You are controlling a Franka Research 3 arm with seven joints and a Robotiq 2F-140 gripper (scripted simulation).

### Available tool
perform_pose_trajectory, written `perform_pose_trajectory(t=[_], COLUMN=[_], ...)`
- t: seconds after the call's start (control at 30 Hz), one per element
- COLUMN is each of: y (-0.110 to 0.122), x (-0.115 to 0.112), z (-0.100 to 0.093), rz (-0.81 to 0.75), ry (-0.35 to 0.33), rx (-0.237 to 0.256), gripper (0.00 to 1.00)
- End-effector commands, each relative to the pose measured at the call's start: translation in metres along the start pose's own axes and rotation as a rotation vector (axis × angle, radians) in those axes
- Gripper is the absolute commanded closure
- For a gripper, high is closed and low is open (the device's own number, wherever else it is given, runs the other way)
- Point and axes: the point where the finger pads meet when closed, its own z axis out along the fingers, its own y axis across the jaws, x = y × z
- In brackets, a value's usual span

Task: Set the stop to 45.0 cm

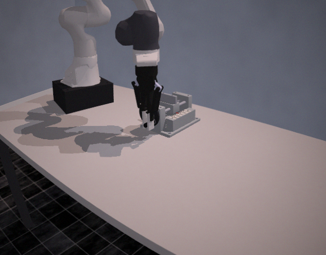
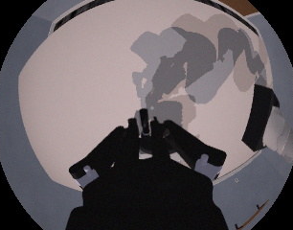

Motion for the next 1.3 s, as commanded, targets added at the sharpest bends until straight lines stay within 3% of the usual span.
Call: perform_pose_trajectory(t=[0.0, 1.27], y=[0.002, 0.023], x=[0.0, 0.0], z=[0.004, 0.015], rz=[0.001, 0.001], ry=[0.001, 0.001], rx=[-0.001, -0.001], gripper=[0.96, 0.96])
